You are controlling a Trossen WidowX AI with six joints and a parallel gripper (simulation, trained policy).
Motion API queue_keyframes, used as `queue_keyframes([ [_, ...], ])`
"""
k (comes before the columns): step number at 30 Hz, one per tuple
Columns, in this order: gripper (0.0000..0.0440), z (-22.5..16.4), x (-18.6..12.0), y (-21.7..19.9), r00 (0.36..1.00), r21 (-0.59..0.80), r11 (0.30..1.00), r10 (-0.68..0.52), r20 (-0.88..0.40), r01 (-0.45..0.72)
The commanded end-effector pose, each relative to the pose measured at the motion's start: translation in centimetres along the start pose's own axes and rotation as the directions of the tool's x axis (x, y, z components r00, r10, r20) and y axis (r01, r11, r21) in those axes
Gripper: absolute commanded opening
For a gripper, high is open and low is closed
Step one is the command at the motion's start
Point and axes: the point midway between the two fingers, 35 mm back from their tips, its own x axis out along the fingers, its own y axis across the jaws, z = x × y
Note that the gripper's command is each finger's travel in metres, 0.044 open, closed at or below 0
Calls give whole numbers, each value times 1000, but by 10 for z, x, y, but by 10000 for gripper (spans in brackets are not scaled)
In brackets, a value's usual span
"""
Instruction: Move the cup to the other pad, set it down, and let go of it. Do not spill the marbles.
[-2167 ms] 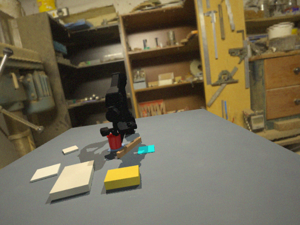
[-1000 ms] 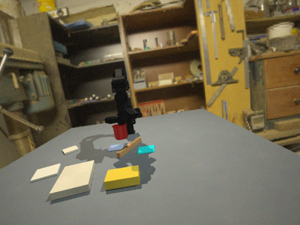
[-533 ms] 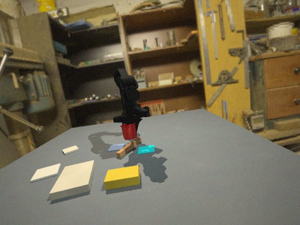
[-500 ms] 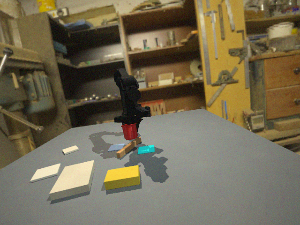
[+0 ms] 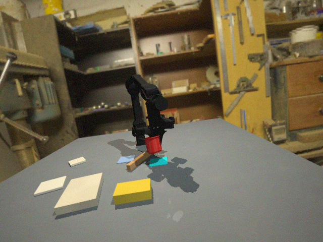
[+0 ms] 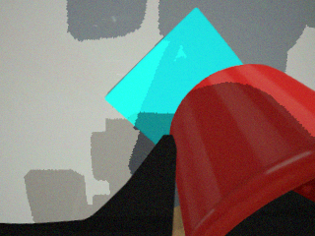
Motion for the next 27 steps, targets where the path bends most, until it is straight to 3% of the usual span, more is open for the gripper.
queue_keyframes([
  [1,2,1,8,3,1000,6,1000,-11,-4,11],
  [14,52,-5,41,9,1000,16,1000,-23,-13,24],
  [18,113,2,35,7,999,25,999,-23,30,22],
  [27,115,4,20,8,996,28,1000,-12,90,9],
])
